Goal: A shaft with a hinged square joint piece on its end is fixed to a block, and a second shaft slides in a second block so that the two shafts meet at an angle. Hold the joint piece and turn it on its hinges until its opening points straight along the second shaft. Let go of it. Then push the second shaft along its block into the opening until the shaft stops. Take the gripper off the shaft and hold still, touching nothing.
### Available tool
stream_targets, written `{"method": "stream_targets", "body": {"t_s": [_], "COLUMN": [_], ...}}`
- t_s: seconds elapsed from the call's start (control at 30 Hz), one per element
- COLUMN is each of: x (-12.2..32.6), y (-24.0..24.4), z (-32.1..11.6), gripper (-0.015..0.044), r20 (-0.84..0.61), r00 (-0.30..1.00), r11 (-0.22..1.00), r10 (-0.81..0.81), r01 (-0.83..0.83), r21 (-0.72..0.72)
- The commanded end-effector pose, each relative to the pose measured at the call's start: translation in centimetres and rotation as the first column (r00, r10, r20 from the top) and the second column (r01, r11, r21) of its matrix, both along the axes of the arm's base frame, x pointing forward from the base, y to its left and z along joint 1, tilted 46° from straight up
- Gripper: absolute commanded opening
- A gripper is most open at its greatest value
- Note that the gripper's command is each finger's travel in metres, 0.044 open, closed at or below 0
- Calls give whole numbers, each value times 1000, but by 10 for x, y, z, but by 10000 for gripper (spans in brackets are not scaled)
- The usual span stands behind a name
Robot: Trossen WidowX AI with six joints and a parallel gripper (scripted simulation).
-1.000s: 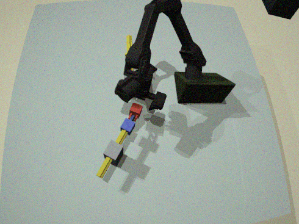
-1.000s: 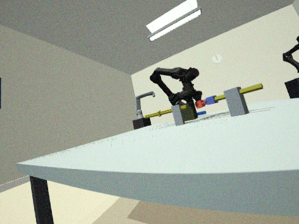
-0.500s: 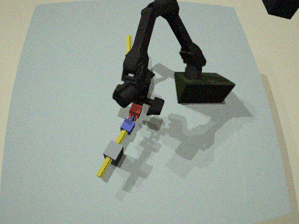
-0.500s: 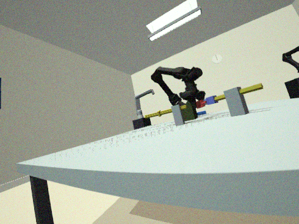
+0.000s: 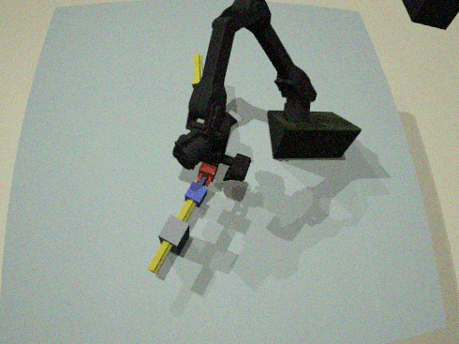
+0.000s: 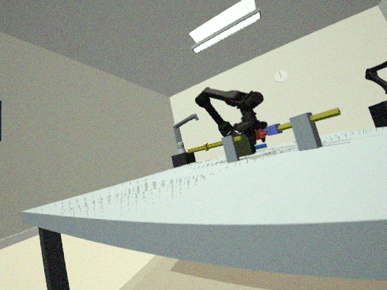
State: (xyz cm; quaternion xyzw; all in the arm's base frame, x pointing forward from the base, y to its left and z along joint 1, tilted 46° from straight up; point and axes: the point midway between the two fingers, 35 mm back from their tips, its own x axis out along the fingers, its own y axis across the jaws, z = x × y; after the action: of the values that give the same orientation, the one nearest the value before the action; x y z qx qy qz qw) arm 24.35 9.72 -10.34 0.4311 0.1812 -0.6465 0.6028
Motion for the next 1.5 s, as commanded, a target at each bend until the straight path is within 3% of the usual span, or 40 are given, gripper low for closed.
{"method": "stream_targets", "body": {"t_s": [0.0,0.2,1.47], "x": [1,1,1], "y": [-1,-1,-1], "z": [-1,-1,-1], "gripper": [335,182,182], "r20": [2,2,2], "r00": [1000,1000,1000], "r11": [1000,1000,1000], "r10": [7,7,7], "r01": [-7,-7,-7], "r21": [-3,-3,-3]}}
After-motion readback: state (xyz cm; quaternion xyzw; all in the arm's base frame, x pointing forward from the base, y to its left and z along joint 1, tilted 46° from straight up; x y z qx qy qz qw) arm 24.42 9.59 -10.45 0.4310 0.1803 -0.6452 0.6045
